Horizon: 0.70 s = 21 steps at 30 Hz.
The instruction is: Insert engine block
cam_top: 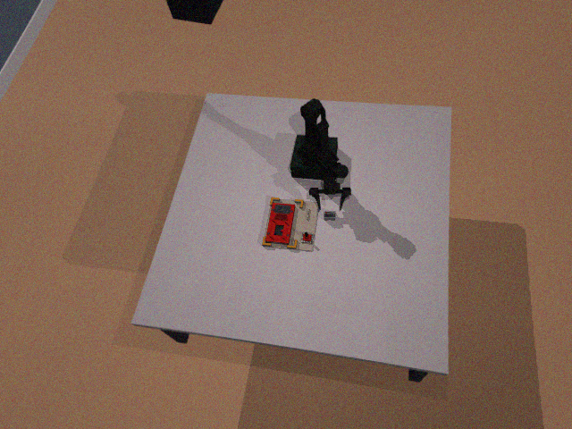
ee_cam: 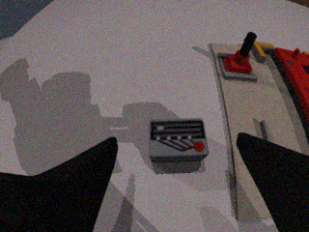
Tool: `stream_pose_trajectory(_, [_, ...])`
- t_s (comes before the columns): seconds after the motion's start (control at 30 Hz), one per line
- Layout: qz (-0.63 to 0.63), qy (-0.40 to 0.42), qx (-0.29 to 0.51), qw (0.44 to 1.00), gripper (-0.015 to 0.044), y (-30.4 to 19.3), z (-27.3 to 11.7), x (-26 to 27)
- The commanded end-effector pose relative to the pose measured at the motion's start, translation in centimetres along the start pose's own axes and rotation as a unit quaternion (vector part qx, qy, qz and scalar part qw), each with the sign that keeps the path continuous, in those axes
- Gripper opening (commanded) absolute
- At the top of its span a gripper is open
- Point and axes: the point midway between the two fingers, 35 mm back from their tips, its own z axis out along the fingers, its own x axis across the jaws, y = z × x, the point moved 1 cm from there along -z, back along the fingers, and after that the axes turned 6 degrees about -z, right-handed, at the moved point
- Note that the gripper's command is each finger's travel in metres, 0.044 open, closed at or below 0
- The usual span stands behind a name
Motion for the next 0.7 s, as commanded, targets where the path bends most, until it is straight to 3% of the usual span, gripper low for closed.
stream_pose_trajectory(0.0, [-0.001,0.001,-0.001,1.0,0.044,0.1,0.0,0.1])
stream_pose_trajectory(0.2, [-0.011,0.001,0.004,1.0,0.044,0.1,0.1,0.1])
stream_pose_trajectory(0.67, [-0.221,0.017,0.103,0.97,0.044,0.4,2.1,0.8])
